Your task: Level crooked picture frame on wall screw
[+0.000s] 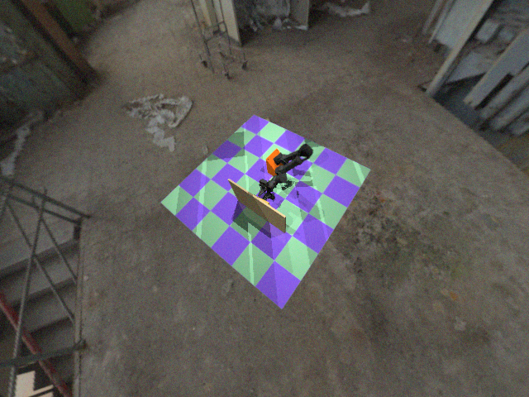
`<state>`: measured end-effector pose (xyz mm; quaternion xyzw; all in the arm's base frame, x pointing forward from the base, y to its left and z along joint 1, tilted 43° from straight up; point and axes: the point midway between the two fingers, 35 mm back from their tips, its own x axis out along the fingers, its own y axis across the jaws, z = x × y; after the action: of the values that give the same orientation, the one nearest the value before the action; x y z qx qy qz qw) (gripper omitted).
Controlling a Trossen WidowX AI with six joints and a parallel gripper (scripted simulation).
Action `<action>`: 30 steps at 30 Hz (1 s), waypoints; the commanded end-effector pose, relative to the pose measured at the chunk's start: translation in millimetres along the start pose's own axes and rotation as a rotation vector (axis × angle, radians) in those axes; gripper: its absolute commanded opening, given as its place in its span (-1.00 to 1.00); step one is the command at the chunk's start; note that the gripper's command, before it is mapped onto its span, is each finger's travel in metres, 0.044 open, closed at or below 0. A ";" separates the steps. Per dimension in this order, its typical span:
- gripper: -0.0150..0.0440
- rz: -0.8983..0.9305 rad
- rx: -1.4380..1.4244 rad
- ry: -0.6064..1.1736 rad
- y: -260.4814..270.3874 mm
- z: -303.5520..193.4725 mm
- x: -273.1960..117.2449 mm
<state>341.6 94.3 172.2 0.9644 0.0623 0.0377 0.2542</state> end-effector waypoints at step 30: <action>0.39 0.000 -0.004 0.007 0.5 -1.0 11.0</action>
<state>352.4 95.1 173.1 0.9645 0.0611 0.0391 0.2540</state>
